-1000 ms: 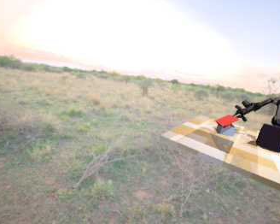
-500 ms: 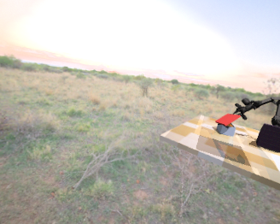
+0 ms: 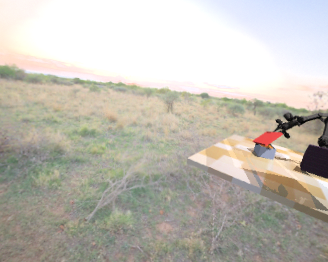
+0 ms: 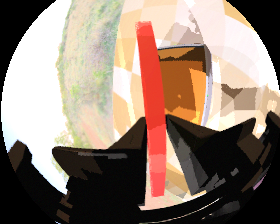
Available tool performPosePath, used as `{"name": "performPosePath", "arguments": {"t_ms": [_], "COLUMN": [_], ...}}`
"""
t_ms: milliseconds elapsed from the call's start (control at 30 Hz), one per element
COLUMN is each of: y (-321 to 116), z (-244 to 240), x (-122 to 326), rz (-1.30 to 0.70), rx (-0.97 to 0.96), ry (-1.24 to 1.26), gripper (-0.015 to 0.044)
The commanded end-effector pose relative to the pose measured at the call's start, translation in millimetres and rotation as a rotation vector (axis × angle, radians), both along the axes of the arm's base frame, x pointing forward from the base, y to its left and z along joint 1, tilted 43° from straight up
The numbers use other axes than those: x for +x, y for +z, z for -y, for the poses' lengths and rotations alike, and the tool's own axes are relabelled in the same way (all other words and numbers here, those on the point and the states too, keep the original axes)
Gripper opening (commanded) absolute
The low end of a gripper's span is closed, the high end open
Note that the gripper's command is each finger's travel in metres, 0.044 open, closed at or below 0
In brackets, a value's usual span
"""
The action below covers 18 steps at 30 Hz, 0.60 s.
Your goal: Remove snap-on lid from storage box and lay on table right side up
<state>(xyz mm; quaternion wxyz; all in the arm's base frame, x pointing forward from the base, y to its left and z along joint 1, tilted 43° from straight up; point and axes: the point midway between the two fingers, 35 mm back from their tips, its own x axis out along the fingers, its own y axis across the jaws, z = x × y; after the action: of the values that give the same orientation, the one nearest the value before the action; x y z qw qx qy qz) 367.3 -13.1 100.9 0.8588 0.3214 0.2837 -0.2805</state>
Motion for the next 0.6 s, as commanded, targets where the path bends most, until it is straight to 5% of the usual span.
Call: {"name": "performPosePath", "arguments": {"t_ms": [0, 567], "y": [11, 5], "z": [-7, -16], "x": [3, -2], "rz": [0.024, 0.023], "rx": [0.009, 0.009], "ry": [0.005, 0.005], "gripper": [0.0000, 0.0000]}}
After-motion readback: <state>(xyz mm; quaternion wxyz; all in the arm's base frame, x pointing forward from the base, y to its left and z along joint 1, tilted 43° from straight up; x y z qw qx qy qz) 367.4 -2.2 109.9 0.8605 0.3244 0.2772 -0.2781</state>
